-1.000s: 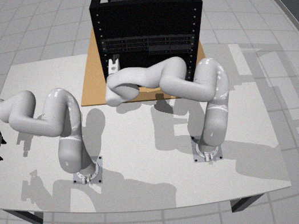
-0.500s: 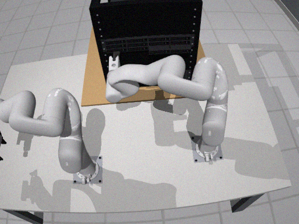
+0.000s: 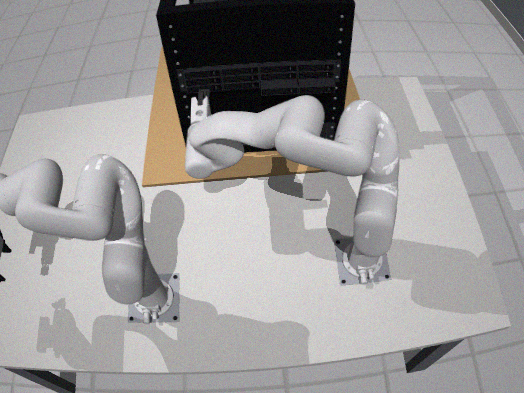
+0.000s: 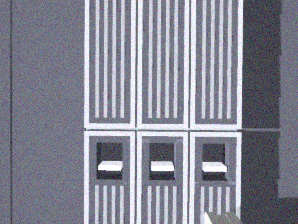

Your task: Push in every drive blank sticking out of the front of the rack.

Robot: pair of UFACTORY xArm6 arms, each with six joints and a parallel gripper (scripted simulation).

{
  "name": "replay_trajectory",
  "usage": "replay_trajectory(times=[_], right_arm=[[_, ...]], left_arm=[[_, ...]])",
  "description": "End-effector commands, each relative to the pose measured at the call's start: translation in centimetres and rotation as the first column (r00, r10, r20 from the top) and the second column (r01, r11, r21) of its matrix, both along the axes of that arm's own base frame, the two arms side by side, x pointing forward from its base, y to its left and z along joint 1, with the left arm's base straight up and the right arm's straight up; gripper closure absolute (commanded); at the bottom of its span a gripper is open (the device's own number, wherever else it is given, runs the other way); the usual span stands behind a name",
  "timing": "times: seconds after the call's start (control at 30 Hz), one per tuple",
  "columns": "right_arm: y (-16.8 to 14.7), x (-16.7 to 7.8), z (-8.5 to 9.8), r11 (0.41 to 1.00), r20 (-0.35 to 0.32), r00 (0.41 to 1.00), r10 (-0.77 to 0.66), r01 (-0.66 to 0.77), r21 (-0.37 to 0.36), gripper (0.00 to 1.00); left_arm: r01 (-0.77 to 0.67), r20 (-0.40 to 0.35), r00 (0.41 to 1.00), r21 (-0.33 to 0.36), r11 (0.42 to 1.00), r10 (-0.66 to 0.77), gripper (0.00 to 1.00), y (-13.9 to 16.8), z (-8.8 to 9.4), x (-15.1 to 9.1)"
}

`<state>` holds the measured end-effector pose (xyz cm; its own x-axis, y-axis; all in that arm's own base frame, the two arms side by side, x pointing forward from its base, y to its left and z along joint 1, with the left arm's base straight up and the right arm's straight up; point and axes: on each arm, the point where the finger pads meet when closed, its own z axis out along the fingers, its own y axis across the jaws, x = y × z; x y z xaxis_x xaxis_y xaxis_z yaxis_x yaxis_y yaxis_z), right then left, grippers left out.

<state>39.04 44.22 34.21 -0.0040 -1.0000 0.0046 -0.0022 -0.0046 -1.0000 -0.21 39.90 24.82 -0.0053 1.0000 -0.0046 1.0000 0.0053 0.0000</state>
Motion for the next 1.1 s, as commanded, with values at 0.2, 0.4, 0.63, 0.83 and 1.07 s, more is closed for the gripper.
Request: replay_trajectory(times=[0.2,0.4,0.63,0.83,1.07], right_arm=[[0.0,0.6,0.3,1.000,0.002,1.000,0.000,0.000,0.005,1.00],[0.0,1.1,0.3,1.000,0.002,1.000,0.000,0.000,0.005,1.00],[0.0,1.1,0.3,1.000,0.002,1.000,0.000,0.000,0.005,1.00],[0.0,1.1,0.3,1.000,0.002,1.000,0.000,0.000,0.005,1.00],[0.0,1.1,0.3,1.000,0.002,1.000,0.000,0.000,0.005,1.00]], left_arm=[[0.000,0.000,1.000,0.005,1.000,0.000,0.00,0.1,0.2,0.0],[0.000,0.000,1.000,0.005,1.000,0.000,0.00,0.1,0.2,0.0],[0.000,0.000,1.000,0.005,1.000,0.000,0.00,0.1,0.2,0.0],[0.000,0.000,1.000,0.005,1.000,0.000,0.00,0.1,0.2,0.0],[0.000,0.000,1.000,0.005,1.000,0.000,0.00,0.1,0.2,0.0]])
